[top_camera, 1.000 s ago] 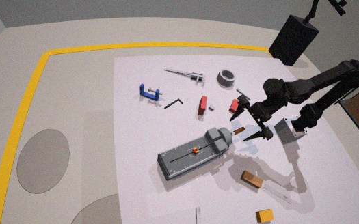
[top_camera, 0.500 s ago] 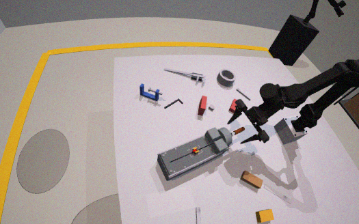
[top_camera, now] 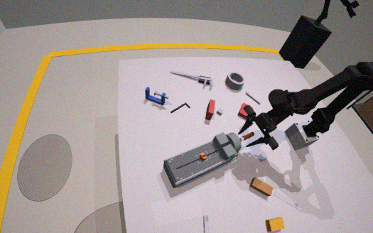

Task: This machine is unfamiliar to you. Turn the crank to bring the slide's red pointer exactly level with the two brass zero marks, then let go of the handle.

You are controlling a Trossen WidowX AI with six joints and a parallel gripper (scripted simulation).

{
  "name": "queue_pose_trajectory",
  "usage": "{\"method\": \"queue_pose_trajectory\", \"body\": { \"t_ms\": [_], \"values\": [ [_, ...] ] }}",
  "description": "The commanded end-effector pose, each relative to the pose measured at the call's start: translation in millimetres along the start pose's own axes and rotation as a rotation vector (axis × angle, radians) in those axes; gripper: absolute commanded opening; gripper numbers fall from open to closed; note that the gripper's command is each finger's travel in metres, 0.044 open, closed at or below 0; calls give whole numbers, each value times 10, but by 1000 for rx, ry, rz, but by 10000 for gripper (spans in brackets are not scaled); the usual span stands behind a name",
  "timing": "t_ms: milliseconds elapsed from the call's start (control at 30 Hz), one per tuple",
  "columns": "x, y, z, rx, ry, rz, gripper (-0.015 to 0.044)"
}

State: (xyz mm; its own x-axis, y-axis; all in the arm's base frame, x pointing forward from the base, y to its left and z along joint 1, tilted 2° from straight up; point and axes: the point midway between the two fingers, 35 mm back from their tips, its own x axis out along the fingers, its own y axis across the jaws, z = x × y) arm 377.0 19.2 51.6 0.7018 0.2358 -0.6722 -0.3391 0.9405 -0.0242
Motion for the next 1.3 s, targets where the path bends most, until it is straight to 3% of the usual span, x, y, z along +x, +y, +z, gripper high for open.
{"method": "queue_pose_trajectory", "body": {
  "t_ms": [0, 200, 1267],
  "values": [
    [2, 6, -1, -6, -2, 5, 151],
    [2, 6, -1, -6, -2, 5, 0],
    [46, 109, -52, -6, -2, 5, 0]
  ]
}}
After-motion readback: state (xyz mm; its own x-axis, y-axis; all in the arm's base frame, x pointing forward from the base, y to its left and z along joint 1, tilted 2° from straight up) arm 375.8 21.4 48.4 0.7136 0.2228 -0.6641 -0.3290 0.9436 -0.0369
